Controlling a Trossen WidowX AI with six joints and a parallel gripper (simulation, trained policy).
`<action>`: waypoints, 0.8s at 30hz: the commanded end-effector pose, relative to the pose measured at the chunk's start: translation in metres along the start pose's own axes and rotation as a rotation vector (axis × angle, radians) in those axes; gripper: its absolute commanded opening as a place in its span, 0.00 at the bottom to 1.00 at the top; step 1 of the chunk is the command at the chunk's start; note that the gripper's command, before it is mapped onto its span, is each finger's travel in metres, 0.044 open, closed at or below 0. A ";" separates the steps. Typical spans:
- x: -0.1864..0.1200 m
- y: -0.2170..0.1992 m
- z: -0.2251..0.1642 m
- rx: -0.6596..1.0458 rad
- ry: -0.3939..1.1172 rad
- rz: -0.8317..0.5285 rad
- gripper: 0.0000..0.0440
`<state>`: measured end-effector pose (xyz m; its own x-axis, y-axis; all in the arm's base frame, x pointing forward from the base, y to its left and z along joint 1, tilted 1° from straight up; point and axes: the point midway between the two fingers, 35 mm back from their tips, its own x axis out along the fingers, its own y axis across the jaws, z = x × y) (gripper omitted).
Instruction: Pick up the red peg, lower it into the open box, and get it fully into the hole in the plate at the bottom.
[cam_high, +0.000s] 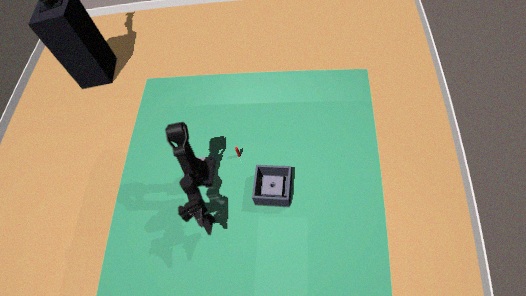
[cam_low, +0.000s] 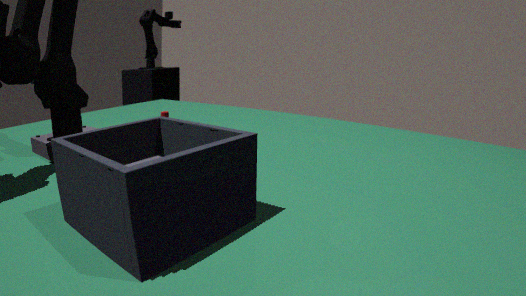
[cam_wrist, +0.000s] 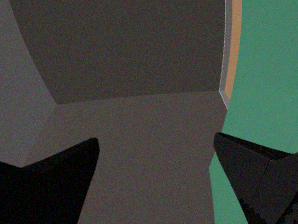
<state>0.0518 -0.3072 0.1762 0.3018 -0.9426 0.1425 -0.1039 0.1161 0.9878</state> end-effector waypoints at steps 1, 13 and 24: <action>0.002 0.005 -0.004 -0.009 0.013 0.019 0.96; 0.023 0.040 -0.094 -0.136 0.241 0.114 1.00; 0.026 0.092 -0.198 -0.256 0.480 0.201 1.00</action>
<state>0.2144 -0.2714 0.2610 0.6613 -0.7031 0.2614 0.0125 0.3588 0.9333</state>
